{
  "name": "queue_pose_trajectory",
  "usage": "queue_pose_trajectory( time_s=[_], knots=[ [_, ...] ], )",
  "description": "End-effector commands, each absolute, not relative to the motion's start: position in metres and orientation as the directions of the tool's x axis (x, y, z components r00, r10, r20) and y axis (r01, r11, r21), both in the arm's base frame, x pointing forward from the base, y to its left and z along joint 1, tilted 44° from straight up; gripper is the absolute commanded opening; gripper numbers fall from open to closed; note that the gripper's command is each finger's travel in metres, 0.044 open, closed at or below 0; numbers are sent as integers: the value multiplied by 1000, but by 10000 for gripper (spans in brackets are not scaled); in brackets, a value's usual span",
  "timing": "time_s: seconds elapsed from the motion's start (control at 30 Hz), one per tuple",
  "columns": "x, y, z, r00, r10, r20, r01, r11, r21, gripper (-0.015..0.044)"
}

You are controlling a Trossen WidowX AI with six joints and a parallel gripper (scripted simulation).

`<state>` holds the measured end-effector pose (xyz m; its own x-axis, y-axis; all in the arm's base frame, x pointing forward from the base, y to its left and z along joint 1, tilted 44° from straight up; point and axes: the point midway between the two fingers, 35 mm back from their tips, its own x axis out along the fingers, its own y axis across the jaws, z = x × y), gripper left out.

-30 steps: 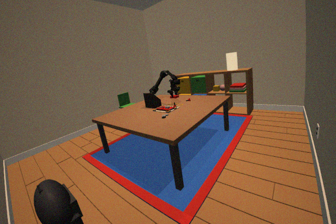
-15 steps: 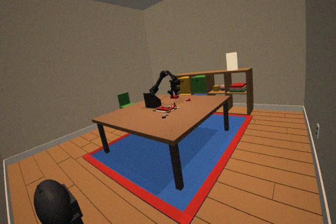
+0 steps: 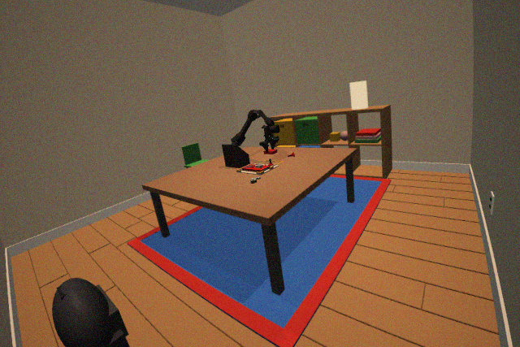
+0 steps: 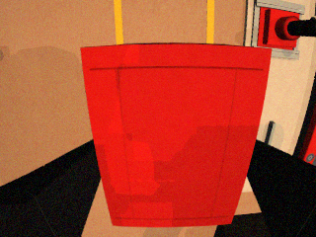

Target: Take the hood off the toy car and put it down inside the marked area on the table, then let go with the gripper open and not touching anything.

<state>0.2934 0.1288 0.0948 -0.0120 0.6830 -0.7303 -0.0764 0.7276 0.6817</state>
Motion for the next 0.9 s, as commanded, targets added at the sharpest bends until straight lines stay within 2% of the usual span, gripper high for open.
queue_pose_trajectory(
  time_s=[0.0, 0.87],
  knots=[
    [292, 132, 91, -16, 685, -729, -72, 726, 684, 0],
    [293, 146, 76, -16, 685, -728, -72, 726, 684, 0]
  ],
)
